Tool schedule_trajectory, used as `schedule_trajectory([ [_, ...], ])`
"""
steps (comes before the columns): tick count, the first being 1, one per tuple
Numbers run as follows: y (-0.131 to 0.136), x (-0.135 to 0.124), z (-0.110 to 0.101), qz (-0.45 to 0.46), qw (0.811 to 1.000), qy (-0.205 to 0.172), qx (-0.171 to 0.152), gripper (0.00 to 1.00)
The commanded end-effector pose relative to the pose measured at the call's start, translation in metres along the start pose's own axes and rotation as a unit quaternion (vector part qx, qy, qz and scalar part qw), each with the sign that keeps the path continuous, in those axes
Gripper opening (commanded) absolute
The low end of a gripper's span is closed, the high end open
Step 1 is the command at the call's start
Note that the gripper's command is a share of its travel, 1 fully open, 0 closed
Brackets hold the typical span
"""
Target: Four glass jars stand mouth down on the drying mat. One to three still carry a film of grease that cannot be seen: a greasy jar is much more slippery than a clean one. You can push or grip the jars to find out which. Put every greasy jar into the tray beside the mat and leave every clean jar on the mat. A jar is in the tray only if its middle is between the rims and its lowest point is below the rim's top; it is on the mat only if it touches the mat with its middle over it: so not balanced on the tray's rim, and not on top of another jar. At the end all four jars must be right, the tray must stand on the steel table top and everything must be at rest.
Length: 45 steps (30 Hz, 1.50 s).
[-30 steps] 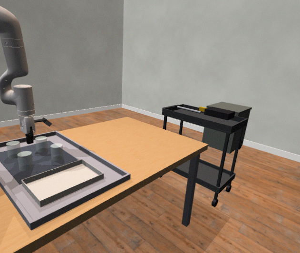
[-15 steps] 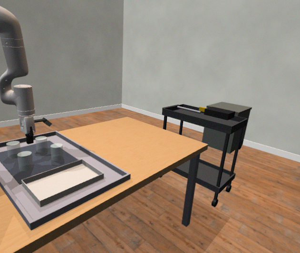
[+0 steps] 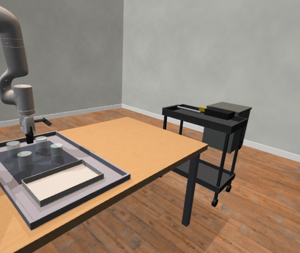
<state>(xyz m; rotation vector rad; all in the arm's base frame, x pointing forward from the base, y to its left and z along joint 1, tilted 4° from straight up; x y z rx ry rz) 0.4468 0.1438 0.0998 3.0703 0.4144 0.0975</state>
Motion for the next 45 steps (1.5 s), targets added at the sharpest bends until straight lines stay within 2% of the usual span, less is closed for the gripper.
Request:
schedule_trajectory([
  [1,0.000,0.001,-0.001,0.000,1.000,0.001,0.000,0.00],
  [11,0.000,0.001,-0.001,0.000,1.000,0.001,0.000,0.00],
  [16,0.000,0.001,-0.039,0.000,1.000,0.001,0.000,0.00],
  [18,0.000,0.001,-0.039,0.000,1.000,0.001,0.000,0.00],
  [23,0.000,0.001,-0.077,0.000,1.000,0.001,0.000,0.00],
  [25,0.000,0.001,-0.077,0.000,1.000,0.001,0.000,0.00],
  [33,0.064,-0.017,-0.077,0.000,1.000,0.001,0.000,0.00],
  [35,0.064,-0.017,-0.077,0.000,1.000,0.001,0.000,0.00],
  [45,0.145,-0.038,-0.077,0.000,1.000,0.001,0.000,0.00],
])
Point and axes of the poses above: the point where the finger pads meet when closed, its own z axis out along the fingers, its own y axis across the jaws, x = y × z, the point moved 8 cm from there along -z, back along the fingers, and after that the axes turned 8 degrees about -z, right-handed, at the moved point
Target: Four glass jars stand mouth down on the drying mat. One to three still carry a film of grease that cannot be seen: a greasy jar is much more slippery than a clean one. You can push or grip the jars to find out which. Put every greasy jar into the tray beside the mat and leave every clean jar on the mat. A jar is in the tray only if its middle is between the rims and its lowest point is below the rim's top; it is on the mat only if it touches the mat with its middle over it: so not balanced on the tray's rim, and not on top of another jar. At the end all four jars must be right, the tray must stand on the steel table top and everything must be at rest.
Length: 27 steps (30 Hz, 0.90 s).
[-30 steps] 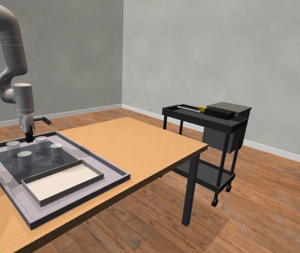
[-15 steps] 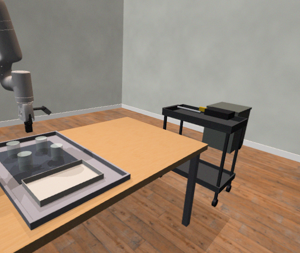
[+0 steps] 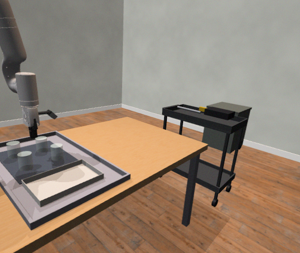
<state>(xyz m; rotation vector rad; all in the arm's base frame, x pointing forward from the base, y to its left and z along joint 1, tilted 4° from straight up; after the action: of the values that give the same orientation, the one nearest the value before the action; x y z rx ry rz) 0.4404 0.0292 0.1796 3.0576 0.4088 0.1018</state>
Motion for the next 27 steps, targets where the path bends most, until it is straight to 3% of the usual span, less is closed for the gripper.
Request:
schedule_trajectory([
  [1,0.040,-0.008,0.000,-0.001,1.000,0.000,0.007,0.00],
  [7,0.040,-0.008,0.005,-0.001,1.000,0.000,0.007,0.00],
  [22,0.039,-0.008,0.076,-0.001,1.000,0.000,0.007,0.00],
  [27,0.039,-0.008,0.076,-0.001,1.000,0.000,0.007,0.00],
])
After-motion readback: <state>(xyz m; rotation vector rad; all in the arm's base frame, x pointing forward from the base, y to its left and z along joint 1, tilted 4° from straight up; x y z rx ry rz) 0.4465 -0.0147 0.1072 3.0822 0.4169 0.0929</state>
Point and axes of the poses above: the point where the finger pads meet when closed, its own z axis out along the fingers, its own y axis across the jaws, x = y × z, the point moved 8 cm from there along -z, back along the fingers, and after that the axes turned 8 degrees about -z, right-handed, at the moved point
